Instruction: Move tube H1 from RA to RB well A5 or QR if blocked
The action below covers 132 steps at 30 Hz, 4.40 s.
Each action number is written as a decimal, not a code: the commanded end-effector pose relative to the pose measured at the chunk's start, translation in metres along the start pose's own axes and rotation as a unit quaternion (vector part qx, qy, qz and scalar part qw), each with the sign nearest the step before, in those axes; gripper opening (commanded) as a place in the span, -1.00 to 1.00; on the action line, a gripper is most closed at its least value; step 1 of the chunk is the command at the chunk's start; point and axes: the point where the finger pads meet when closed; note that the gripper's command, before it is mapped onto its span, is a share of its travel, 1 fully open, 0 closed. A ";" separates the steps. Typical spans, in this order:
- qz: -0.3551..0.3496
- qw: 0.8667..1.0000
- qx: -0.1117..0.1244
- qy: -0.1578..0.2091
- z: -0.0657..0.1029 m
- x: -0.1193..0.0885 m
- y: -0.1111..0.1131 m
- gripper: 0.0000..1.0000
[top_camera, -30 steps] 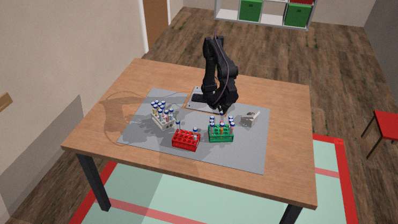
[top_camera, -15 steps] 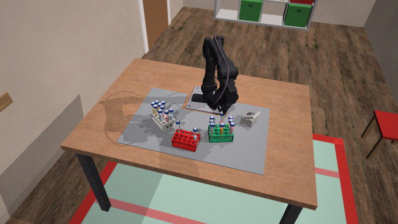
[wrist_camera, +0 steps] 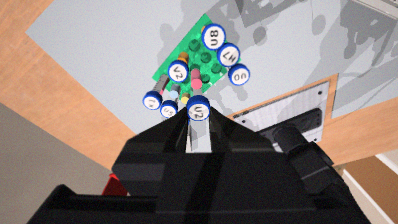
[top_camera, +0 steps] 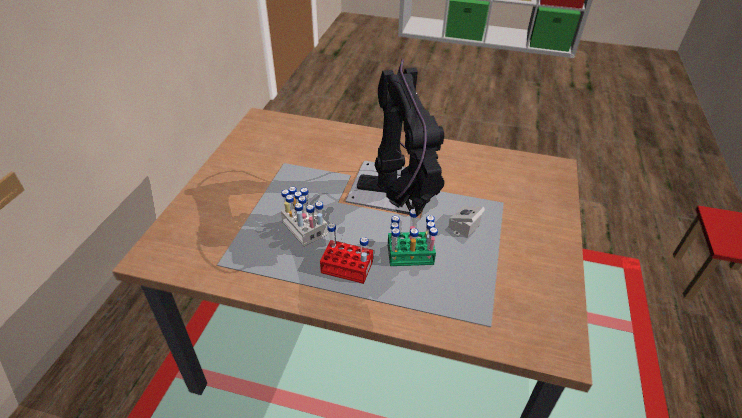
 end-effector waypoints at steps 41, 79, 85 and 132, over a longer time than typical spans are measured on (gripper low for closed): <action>0.002 1.000 0.003 -0.007 -0.021 -0.001 0.009 -1.00; 0.002 1.000 0.009 -0.006 -0.035 -0.001 0.013 -1.00; 0.002 1.000 0.007 -0.004 -0.040 0.000 0.014 -1.00; -0.001 1.000 0.011 -0.010 -0.041 0.004 0.013 -0.40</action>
Point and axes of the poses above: the point where the finger pads meet when closed, its own z axis back along the fingers, its own y axis across the jaws, x = y × z, and after that the axes turned 2 degrees about z, right-handed
